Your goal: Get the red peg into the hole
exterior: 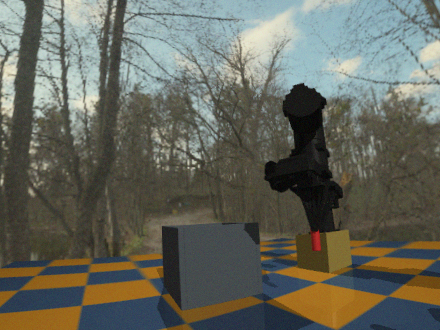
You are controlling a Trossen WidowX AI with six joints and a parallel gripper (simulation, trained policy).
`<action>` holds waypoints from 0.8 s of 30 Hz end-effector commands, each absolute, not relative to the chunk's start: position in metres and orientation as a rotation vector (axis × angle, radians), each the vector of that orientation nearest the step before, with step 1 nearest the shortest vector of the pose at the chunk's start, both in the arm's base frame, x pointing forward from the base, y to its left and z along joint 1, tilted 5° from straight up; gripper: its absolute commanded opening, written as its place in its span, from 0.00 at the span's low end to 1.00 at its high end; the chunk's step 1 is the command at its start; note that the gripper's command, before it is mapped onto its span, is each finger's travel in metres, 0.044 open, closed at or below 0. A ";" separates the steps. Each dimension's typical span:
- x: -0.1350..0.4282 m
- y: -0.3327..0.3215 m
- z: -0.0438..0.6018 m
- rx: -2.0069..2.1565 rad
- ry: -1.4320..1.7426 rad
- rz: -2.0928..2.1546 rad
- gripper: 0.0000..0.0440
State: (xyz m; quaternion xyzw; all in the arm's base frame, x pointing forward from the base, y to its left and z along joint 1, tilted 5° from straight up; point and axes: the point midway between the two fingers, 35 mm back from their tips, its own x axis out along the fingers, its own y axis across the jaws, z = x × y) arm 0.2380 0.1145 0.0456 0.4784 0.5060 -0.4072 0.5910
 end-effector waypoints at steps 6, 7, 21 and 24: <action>0.260 0.100 0.080 1.133 1.122 -0.908 0.00; 0.262 0.097 0.084 1.133 1.117 -0.908 0.00; 0.280 0.050 0.125 1.116 1.060 -0.952 0.00; 0.283 0.038 0.129 1.114 1.050 -0.969 0.00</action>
